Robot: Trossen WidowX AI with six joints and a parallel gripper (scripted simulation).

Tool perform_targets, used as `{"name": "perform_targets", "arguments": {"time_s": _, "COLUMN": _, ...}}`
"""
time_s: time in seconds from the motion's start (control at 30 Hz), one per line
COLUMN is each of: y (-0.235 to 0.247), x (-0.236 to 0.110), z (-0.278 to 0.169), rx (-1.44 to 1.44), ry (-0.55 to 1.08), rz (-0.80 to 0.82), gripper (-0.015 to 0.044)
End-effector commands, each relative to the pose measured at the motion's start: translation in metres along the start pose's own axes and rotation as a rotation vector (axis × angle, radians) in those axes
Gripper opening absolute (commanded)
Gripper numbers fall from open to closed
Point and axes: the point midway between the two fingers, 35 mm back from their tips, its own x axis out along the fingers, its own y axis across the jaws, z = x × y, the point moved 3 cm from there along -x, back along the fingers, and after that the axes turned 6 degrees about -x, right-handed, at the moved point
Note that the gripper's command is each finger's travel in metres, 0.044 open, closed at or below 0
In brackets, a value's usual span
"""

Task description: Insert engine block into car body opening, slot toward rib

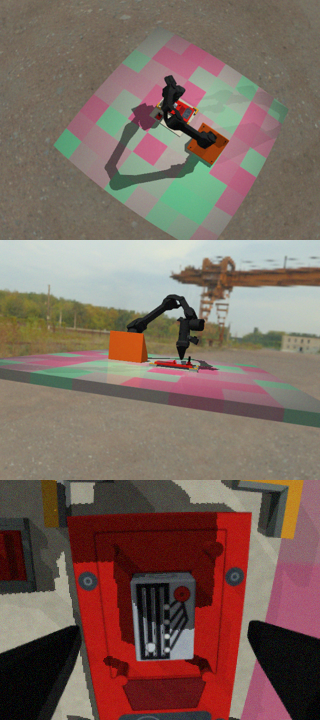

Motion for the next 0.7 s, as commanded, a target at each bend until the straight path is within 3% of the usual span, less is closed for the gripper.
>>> {"name": "perform_targets", "arguments": {"time_s": 0.0, "y": 0.0003, "x": -0.0031, "z": 0.0003, "rx": -0.005, "ry": 0.003, "rz": -0.002, "gripper": 0.0440}}
{"name": "perform_targets", "arguments": {"time_s": 0.53, "y": 0.0003, "x": -0.0031, "z": 0.0003, "rx": -0.005, "ry": 0.003, "rz": -0.002, "gripper": 0.0020}}
{"name": "perform_targets", "arguments": {"time_s": 0.67, "y": 0.0003, "x": -0.0031, "z": 0.0003, "rx": -0.005, "ry": 0.003, "rz": -0.002, "gripper": 0.0000}}
